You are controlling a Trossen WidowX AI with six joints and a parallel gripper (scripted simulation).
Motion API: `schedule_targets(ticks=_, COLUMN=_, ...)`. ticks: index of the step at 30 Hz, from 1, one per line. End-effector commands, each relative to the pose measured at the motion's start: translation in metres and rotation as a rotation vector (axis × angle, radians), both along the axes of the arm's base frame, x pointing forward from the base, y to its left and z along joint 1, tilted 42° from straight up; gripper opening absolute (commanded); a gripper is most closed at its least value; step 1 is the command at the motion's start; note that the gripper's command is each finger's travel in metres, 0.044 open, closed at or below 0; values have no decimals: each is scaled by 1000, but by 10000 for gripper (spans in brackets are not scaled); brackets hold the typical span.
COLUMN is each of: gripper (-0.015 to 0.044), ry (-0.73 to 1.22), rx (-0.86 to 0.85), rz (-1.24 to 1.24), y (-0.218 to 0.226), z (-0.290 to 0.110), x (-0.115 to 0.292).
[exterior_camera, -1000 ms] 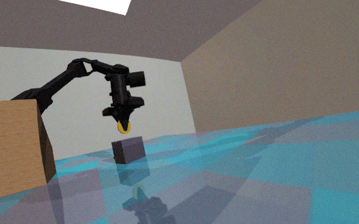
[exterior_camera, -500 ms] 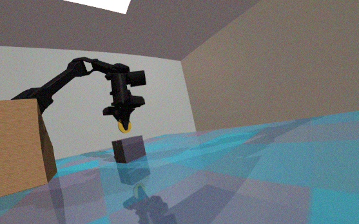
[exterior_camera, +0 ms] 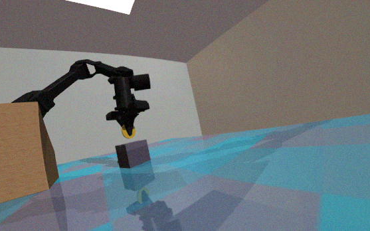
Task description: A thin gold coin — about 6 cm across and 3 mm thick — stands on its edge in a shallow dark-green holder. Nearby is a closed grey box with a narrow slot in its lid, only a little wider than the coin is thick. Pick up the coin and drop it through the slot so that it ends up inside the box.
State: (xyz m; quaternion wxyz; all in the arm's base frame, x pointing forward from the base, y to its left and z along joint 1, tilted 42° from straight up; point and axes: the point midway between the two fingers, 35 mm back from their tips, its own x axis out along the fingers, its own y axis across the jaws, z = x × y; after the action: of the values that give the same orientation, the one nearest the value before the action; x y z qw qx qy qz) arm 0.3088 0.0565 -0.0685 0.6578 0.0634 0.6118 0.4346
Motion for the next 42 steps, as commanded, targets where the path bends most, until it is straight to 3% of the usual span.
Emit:
schedule_targets(ticks=1, gripper=0, ry=9, rx=3, rz=-4, y=2, z=-2, x=-3)
schedule_targets(ticks=26, gripper=0, ry=9, rx=4, rz=-4, y=10, z=-10, x=-5)
schedule_targets(ticks=32, gripper=157, ry=-1, rx=-1, rz=1, y=8, z=-9, x=-1)
schedule_targets(ticks=41, gripper=161, ry=-1, rx=-1, rz=1, y=8, z=-9, x=-1)
schedule_targets(ticks=42, gripper=187, ry=-1, rx=-1, rz=1, y=7, z=-8, x=-1)
